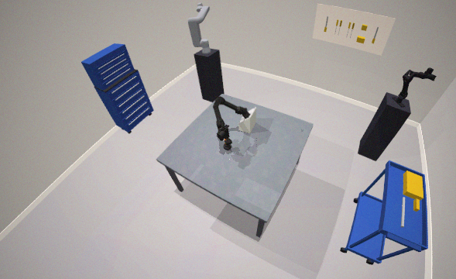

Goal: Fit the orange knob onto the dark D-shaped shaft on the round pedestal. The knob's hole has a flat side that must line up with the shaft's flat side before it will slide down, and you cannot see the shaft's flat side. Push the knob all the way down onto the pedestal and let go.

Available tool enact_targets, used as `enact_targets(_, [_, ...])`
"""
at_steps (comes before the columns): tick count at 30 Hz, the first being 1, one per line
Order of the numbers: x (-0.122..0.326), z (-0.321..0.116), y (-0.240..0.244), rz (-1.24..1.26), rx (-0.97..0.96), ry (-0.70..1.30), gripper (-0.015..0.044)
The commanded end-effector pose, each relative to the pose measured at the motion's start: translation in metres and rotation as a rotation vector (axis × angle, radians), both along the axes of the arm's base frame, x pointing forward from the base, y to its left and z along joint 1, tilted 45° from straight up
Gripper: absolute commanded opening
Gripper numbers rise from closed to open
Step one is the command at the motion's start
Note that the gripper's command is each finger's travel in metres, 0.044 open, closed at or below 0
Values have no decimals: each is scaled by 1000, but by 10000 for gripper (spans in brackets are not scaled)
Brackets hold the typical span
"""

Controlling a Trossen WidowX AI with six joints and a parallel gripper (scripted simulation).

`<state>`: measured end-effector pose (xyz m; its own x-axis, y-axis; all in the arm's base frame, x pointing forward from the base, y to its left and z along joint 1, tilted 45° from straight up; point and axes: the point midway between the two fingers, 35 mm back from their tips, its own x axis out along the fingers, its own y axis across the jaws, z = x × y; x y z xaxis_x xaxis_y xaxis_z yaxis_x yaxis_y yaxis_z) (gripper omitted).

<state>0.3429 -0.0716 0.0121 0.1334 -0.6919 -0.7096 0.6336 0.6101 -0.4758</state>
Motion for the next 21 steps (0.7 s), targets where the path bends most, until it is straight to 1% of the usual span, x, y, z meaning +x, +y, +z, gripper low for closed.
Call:
enact_targets(1, [1, -1, 0, -8, 3, -12, 0])
enact_targets(21, [1, -2, -1, 7, 1, 3, 0])
